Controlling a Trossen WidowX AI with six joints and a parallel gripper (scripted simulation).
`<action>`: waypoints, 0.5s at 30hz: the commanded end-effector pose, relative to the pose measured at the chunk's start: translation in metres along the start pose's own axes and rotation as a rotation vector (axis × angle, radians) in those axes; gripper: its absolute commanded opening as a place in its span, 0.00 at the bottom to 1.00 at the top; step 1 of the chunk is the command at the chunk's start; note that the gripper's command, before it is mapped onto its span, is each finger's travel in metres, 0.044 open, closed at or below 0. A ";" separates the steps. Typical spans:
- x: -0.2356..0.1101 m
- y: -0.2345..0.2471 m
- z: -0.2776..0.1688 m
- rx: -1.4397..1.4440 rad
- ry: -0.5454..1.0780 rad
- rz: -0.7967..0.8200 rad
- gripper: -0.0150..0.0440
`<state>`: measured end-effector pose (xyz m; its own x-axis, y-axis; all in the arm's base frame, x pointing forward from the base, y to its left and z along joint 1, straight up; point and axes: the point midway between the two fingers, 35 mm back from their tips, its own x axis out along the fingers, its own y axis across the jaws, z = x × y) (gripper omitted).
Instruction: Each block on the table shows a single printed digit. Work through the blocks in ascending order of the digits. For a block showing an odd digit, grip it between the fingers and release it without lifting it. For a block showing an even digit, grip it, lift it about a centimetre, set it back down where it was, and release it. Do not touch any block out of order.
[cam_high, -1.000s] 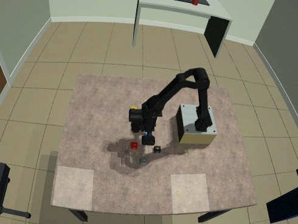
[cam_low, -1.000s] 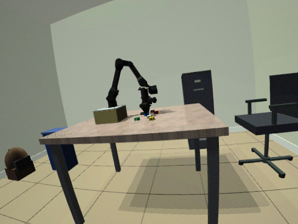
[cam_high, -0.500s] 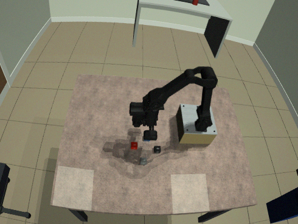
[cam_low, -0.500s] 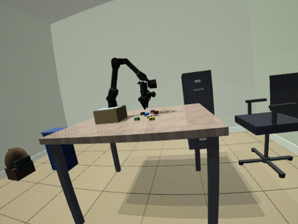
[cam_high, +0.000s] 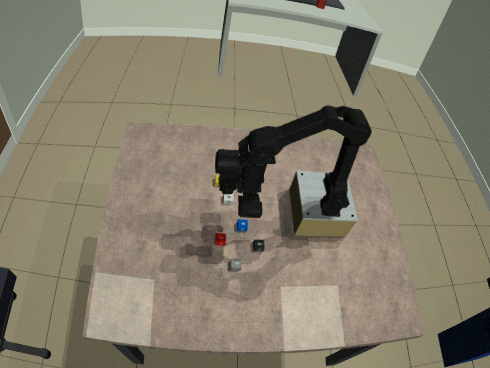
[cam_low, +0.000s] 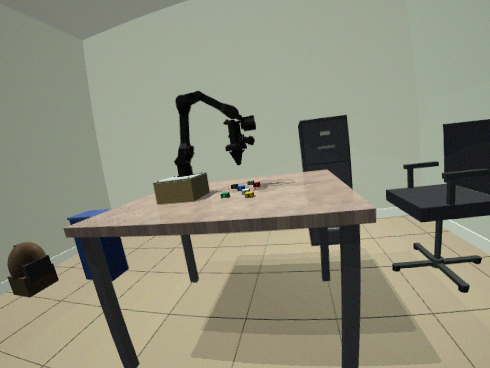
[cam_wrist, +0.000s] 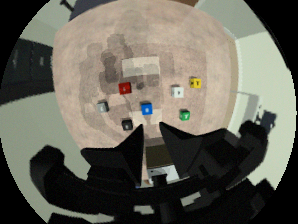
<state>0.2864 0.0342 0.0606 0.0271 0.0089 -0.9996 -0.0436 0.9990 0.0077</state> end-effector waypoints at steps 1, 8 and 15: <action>-0.001 -0.003 0.002 -0.004 -0.002 -0.003 0.46; -0.009 -0.101 0.055 0.010 -0.016 -0.020 0.46; -0.006 -0.180 0.068 -0.005 -0.007 -0.021 0.46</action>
<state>0.3601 -0.1278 0.0676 0.0425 -0.0160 -0.9990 -0.0246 0.9996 -0.0170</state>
